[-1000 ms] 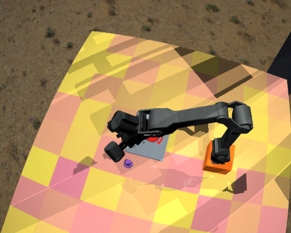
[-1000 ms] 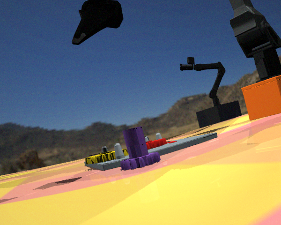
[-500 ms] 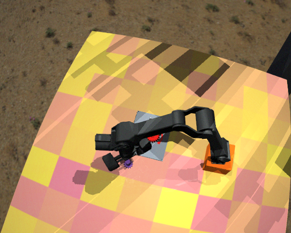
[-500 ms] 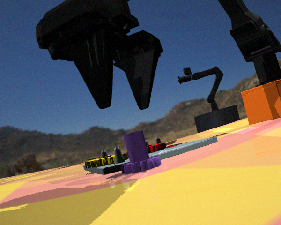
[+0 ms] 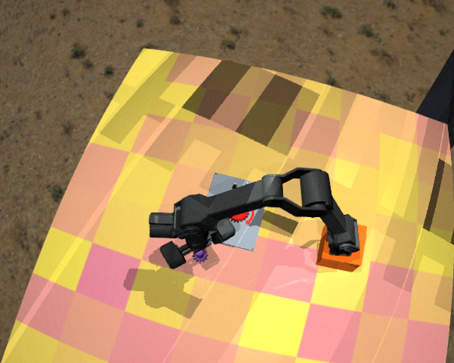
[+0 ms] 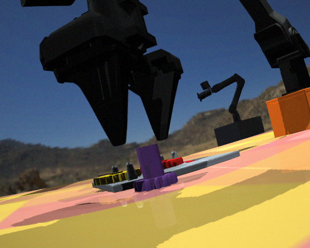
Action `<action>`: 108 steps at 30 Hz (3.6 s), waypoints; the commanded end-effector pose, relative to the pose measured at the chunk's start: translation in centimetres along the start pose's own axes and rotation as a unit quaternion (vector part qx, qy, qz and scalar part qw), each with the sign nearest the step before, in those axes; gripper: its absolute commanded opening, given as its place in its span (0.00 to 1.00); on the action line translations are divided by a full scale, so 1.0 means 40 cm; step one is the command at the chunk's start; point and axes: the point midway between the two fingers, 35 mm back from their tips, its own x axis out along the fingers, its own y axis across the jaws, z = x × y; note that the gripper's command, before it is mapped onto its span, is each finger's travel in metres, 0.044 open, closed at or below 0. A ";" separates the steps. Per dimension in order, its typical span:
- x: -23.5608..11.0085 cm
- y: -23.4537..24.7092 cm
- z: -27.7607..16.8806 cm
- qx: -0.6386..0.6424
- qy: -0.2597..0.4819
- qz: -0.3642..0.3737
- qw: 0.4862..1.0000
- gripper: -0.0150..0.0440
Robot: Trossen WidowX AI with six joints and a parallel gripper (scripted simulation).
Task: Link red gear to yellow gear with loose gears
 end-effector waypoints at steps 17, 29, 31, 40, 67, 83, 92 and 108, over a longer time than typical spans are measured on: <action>0.041 -0.001 -0.003 0.003 0.003 -0.001 1.000 0.73; 0.041 -0.001 -0.003 0.003 0.003 -0.001 1.000 0.33; 0.041 -0.001 -0.003 0.003 0.003 -0.001 1.000 0.31; 0.025 0.003 -0.001 0.002 0.003 -0.001 1.000 0.25; -0.157 0.018 0.010 0.002 0.003 -0.001 1.000 0.25; -0.268 0.009 0.005 0.002 0.003 -0.001 1.000 0.25; -0.320 0.000 0.000 0.002 0.003 -0.001 1.000 0.25; -0.281 -0.041 0.035 0.002 0.003 -0.002 1.000 0.25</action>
